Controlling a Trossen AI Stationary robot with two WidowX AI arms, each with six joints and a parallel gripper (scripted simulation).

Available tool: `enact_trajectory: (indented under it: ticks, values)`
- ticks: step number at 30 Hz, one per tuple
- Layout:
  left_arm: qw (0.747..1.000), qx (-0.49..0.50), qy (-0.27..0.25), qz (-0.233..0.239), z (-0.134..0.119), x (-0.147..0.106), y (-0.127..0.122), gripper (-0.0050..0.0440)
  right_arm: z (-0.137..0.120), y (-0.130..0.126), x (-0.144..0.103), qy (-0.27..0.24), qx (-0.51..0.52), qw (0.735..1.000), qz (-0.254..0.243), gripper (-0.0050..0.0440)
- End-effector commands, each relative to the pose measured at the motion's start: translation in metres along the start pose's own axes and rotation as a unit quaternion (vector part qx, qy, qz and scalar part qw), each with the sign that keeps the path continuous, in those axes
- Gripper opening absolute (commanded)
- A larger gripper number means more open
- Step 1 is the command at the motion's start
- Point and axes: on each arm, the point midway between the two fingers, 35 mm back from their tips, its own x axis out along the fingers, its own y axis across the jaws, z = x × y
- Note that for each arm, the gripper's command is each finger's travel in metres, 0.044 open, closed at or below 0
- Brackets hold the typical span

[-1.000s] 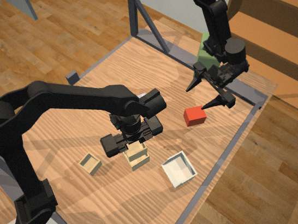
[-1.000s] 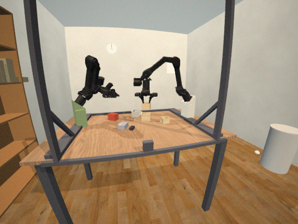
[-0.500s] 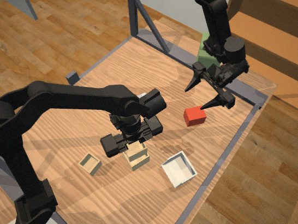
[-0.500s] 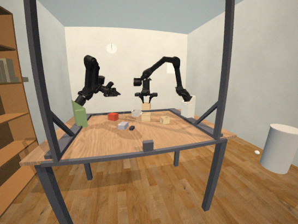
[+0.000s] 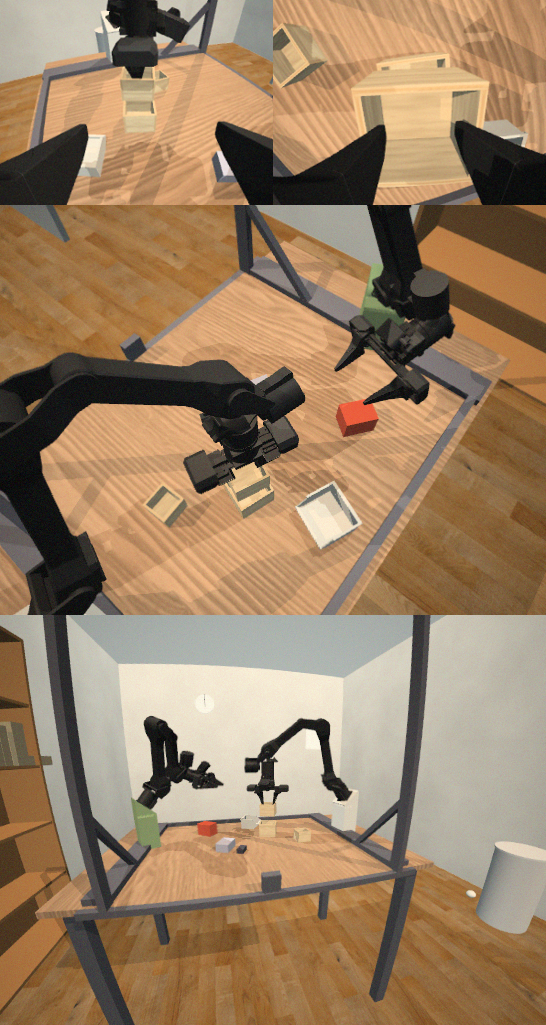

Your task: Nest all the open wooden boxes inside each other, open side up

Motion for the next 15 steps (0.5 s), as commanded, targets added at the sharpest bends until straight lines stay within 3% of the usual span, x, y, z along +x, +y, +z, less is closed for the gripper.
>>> enact_trajectory:
  ticks: [1, 15]
  values:
    - [1.0, 0.014, -0.004, 0.001, 0.011, 0.003, 0.001, 0.04, 0.003, -0.005, -0.007, 0.0, -0.003, 1.0, -0.013, 0.0295]
    - [1.0, 0.002, -0.011, 0.002, 0.025, 0.007, -0.001, 0.04, 0.003, -0.005, -0.007, 0.0, -0.003, 1.0, -0.013, 0.0295]
